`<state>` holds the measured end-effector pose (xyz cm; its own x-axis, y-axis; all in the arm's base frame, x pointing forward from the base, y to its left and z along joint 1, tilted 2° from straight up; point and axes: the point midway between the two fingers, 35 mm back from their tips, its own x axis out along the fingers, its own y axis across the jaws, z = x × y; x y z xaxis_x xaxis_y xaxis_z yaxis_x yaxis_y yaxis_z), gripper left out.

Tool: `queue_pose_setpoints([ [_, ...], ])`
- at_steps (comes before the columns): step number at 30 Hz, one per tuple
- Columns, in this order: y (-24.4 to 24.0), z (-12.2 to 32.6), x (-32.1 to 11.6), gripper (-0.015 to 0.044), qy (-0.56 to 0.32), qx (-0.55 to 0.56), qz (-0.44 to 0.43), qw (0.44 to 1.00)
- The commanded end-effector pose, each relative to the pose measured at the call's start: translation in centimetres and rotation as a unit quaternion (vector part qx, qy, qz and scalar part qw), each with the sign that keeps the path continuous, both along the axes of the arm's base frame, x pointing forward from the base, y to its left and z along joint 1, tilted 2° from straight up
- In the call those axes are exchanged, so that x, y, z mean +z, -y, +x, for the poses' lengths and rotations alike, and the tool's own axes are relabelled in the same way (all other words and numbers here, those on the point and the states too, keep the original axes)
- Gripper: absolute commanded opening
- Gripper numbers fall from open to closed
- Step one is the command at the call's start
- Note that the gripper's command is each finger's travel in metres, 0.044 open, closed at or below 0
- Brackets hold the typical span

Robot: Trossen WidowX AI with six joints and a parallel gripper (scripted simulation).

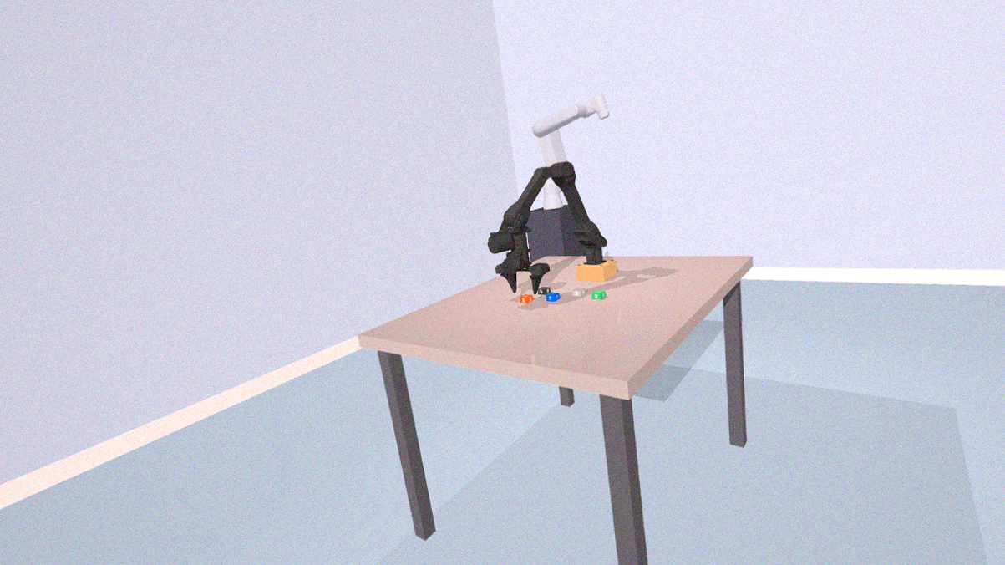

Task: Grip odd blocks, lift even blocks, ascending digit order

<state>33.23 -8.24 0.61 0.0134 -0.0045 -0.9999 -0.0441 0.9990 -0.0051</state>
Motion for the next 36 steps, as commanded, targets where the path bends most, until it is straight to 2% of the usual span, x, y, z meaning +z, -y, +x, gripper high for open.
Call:
queue_pose_setpoints([
  [1,-0.06,-0.24,-0.97,0.0400,-0.006,0.003,0.002,1.000],
  [8,-0.07,-0.29,-1.83,0.0400,-0.006,0.003,0.002,1.000],
  [19,-0.07,-0.29,-1.83,0.0120,-0.006,0.003,0.002,1.000],
  [36,-0.07,-0.29,-1.83,0.0120,-0.006,0.003,0.002,1.000],
])
